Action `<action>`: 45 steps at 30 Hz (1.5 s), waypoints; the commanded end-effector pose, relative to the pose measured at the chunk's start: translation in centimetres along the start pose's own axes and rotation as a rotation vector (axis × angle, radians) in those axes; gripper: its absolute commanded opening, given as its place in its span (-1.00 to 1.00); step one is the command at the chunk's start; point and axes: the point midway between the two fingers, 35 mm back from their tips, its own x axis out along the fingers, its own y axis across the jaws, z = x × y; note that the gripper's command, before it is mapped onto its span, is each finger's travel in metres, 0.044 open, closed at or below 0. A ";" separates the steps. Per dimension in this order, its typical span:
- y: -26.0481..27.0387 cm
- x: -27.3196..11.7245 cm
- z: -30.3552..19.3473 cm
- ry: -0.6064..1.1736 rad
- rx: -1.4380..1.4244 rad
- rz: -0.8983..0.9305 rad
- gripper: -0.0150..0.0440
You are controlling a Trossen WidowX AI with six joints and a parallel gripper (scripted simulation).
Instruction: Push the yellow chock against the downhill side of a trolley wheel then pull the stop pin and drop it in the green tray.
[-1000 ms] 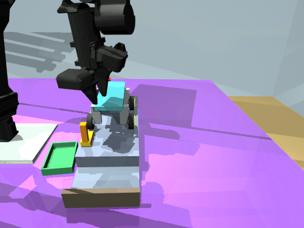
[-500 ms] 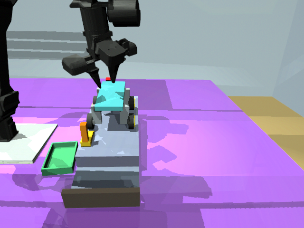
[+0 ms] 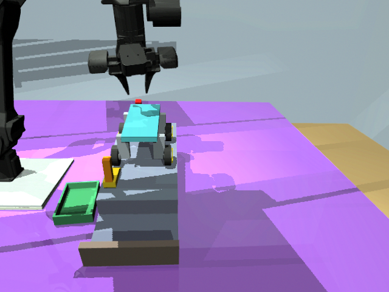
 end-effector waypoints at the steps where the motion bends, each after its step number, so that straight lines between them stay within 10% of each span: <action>1: 0.0 0.0 -1.4 0.016 0.088 -0.010 0.15; 45: 0.0 4.6 -1.4 0.025 0.145 -0.016 0.15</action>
